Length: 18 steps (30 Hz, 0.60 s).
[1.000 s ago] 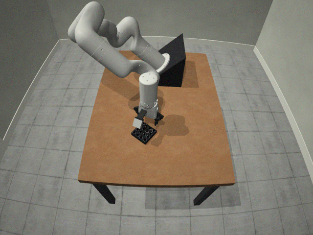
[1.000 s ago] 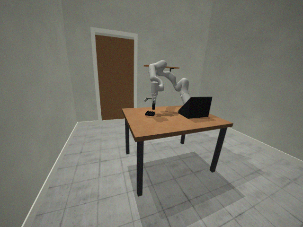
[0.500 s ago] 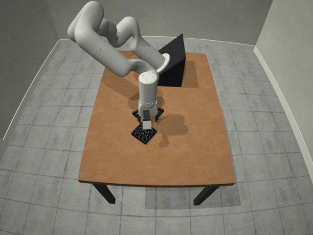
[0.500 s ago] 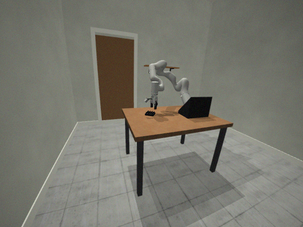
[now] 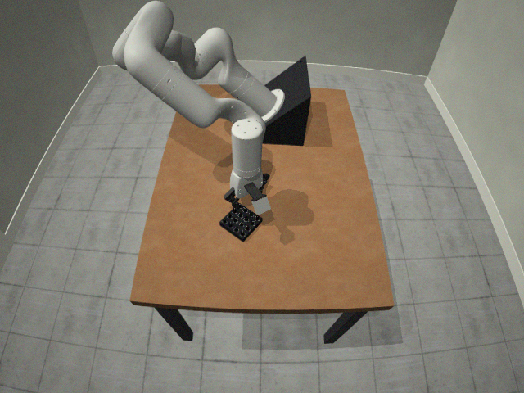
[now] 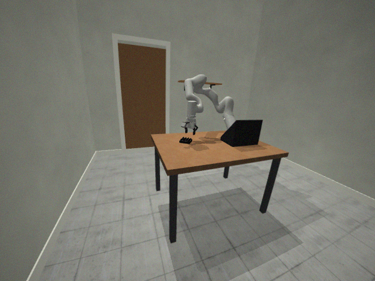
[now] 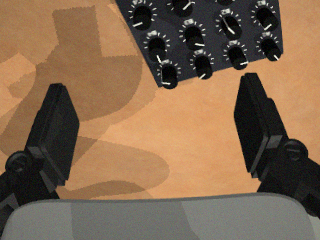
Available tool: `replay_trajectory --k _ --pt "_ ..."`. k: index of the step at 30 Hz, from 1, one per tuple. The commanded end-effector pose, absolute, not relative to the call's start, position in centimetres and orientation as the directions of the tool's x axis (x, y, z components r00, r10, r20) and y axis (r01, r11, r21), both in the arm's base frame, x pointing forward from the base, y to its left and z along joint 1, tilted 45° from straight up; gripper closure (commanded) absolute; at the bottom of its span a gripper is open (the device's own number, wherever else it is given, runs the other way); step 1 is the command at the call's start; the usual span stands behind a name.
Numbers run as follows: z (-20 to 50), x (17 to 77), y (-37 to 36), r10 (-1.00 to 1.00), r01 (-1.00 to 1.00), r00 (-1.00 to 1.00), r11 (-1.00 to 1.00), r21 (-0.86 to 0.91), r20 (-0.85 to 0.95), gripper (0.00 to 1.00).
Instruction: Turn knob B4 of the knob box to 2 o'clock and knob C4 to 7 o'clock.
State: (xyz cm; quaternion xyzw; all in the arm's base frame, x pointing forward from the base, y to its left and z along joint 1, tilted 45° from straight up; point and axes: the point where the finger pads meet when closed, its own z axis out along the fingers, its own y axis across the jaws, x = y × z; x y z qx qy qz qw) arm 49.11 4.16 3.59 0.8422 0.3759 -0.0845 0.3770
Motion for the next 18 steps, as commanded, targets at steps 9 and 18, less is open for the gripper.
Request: replay_trajectory --k 9,18 --pt "3.85 48.99 4.15 0.69 0.916 0.38 -0.187 0.356 -0.615 0.0" --pt "4.02 48.84 4.1 0.714 0.989 0.076 0.037 0.146 -0.695 0.0"
